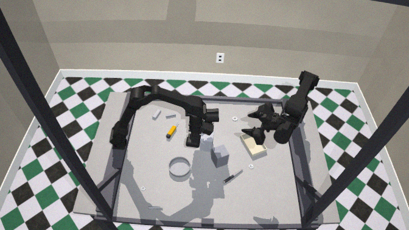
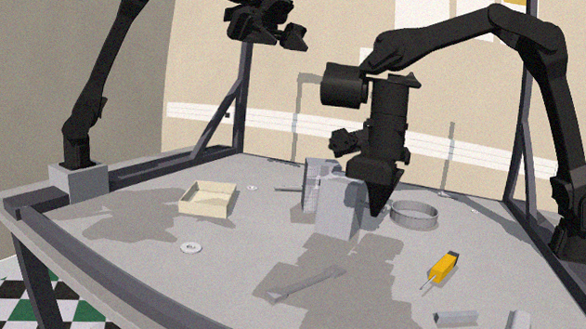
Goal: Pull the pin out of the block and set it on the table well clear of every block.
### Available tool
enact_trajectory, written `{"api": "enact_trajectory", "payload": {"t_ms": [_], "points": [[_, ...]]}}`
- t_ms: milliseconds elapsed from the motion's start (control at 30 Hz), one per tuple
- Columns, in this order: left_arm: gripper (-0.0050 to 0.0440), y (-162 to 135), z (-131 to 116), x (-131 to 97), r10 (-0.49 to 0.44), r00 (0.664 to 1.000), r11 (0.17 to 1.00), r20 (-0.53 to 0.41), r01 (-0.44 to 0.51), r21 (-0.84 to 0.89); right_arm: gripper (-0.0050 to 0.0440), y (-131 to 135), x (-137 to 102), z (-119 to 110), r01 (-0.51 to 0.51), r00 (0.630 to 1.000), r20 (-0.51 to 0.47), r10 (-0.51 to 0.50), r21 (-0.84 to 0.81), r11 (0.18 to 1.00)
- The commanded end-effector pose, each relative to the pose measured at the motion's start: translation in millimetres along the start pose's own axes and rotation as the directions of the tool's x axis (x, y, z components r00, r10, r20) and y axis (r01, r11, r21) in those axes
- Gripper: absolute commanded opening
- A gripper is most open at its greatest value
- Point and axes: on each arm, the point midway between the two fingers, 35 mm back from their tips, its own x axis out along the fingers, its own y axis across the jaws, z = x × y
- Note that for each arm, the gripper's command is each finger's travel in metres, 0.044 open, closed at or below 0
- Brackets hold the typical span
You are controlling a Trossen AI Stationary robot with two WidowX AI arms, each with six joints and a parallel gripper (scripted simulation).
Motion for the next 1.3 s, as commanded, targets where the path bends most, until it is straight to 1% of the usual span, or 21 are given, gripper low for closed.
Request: {"api": "enact_trajectory", "payload": {"t_ms": [0,167,200,367,467,600,733,1267], "points": [[0.0073,-0.6,3.7,-1.0,0.000,1.000,1.000,0.017,0.000,0.007,0.0400,-1.3,-6.2,9.3,-0.017,1.000,0.006,0.017,0.030,0.999],[0.0039,-0.3,5.6,-3.0,0.001,1.000,1.000,0.025,-0.001,0.007,0.0400,-1.3,-6.2,9.3,-0.017,1.000,0.006,0.017,0.030,0.999],[0.0033,-0.4,5.3,-8.0,0.004,0.999,1.000,0.037,-0.004,0.007,0.0400,-1.3,-6.2,9.3,-0.017,1.000,0.006,0.017,0.030,0.999],[0.0000,-0.6,5.7,-8.9,0.005,0.999,1.000,0.039,-0.005,0.006,0.0400,-1.3,-6.2,9.3,-0.017,1.000,0.006,0.017,0.030,0.999],[0.0006,-0.7,2.5,-7.0,0.004,0.999,1.000,0.032,-0.004,0.006,0.0400,-1.3,-6.2,9.3,-0.017,1.000,0.006,0.017,0.030,0.999],[0.0006,-0.6,6.7,-7.0,0.012,1.000,1.000,0.016,-0.012,0.002,0.0400,-1.3,-6.2,9.3,-0.017,1.000,0.006,0.017,0.030,0.999],[0.0006,-1.7,4.8,-8.9,0.024,0.999,1.000,-0.032,-0.024,0.001,0.0400,-1.3,-6.2,9.3,-0.017,1.000,0.006,0.017,0.030,0.999],[0.0006,-1.6,3.5,-7.6,0.021,0.999,1.000,-0.036,-0.021,0.001,0.0400,-1.3,-6.2,9.3,-0.017,1.000,0.006,0.017,0.030,0.999]]}}
